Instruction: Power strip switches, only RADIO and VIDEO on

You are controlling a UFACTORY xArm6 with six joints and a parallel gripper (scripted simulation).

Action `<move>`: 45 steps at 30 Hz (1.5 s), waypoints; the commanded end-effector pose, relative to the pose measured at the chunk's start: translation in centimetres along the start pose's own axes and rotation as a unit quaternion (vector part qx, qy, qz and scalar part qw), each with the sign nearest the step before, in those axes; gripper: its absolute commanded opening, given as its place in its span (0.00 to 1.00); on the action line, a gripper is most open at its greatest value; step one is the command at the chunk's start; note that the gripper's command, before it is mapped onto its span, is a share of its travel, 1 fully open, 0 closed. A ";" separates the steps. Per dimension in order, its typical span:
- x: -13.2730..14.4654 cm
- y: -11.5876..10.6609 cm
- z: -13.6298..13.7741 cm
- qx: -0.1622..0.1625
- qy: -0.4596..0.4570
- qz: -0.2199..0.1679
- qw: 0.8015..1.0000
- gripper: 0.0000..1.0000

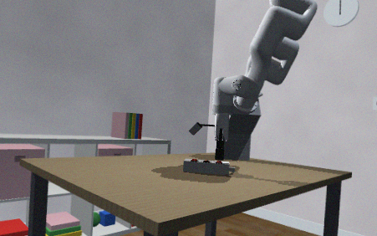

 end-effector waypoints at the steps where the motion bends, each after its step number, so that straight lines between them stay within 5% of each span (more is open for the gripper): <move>1: 0.0 0.0 0.0 -0.001 0.000 0.000 1.000 0.00; 45: 0.0 0.9 0.0 -0.001 0.000 0.000 1.000 0.00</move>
Point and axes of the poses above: the point where the finger pads meet when closed, its own y axis out along the fingers, its own z axis across the jaws, x = y × z, the point moved 4 cm from there along -y, back along the fingers, and after that the axes turned 2 degrees about y, right-handed, at the moved point
